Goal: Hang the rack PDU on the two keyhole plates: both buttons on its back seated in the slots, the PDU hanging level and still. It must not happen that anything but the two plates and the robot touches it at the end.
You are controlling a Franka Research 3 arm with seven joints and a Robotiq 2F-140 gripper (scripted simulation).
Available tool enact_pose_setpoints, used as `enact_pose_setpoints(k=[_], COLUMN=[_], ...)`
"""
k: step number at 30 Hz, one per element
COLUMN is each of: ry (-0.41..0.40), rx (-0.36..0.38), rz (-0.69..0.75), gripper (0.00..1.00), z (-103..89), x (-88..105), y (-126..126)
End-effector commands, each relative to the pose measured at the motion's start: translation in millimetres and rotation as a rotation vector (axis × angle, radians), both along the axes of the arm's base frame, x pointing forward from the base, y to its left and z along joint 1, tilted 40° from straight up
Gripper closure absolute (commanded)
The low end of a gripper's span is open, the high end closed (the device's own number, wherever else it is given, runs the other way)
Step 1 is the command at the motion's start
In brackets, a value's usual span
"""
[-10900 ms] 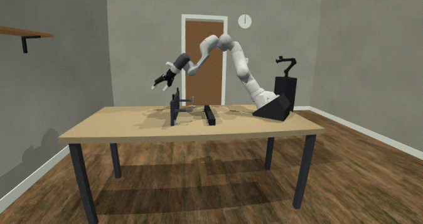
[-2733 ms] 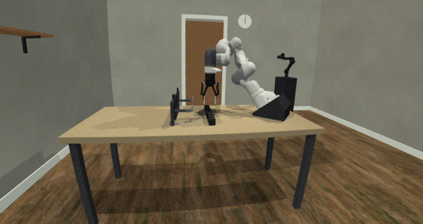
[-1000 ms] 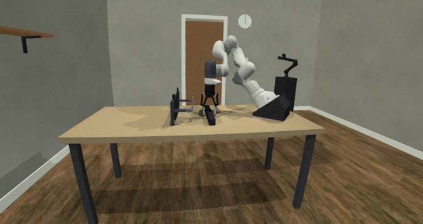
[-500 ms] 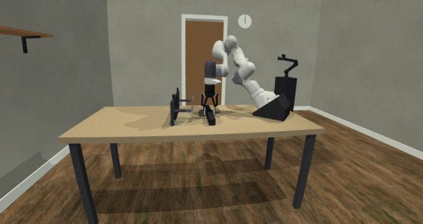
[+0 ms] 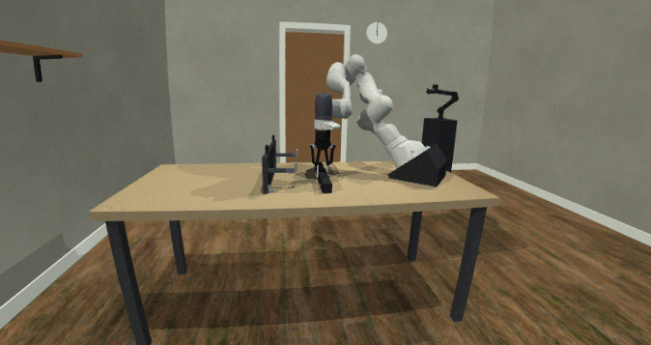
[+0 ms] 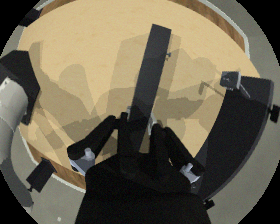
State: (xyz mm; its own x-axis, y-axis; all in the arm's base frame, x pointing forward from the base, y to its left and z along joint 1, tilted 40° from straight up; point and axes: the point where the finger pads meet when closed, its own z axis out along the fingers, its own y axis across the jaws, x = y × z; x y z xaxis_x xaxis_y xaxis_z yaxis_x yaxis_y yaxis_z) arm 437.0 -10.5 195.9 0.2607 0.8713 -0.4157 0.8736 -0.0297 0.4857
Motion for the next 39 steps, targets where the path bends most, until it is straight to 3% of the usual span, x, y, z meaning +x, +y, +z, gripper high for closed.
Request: enact_pose_setpoints(k=[1,24,39], ry=[-0.004,-0.004,-0.004], rx=[0.001,0.001,0.001], rz=[-0.004,-0.004,-0.004], gripper=[1.00,1.00,1.00], z=[-0.1,1.6,23.9], x=[0.5,-0.4,-12.3], y=[-0.7,0.4,14.7])
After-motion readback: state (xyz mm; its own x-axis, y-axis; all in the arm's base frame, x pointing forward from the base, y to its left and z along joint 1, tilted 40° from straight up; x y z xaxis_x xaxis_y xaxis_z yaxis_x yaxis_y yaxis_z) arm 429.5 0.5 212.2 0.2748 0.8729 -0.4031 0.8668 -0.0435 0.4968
